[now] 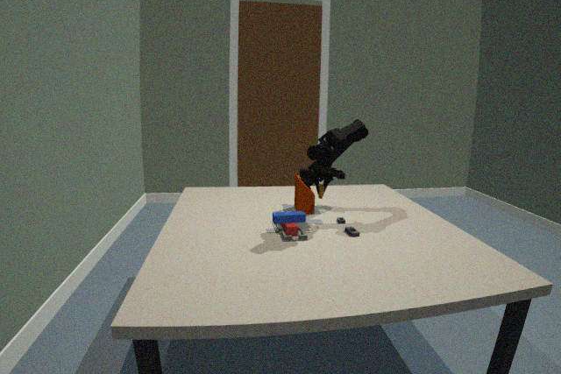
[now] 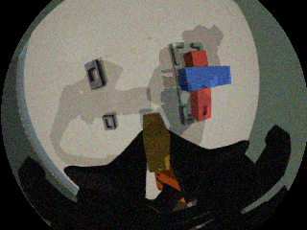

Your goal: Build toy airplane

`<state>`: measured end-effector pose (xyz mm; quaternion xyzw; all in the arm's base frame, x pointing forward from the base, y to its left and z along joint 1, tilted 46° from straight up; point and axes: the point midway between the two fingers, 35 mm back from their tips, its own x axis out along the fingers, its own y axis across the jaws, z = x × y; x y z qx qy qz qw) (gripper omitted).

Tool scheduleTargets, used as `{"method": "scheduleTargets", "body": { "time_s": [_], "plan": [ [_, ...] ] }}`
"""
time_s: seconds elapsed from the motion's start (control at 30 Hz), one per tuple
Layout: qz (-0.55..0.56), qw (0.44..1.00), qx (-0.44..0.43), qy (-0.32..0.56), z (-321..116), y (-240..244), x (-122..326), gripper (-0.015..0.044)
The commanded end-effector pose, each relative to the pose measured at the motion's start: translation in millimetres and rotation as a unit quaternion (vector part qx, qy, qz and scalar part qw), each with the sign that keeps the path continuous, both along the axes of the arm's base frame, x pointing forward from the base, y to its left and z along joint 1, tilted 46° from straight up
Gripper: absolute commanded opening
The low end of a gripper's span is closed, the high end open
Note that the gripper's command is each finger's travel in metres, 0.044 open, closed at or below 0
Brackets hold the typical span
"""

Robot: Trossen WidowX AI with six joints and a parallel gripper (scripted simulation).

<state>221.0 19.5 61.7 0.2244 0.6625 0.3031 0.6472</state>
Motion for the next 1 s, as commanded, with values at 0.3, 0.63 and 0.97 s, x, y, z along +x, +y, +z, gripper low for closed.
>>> {"method": "scheduleTargets", "body": {
  "time_s": [0.3, 0.63, 0.97],
  "plan": [
    [0.009, 1.0, 0.0, -0.006, -37, -25, 7, 0.0],
    [0.011, 1.0, 0.004, -0.007, -64, -41, 6, 0.0],
    [0.028, 0.999, 0.007, -0.021, -92, -57, 2, 0.0]
  ]
}}
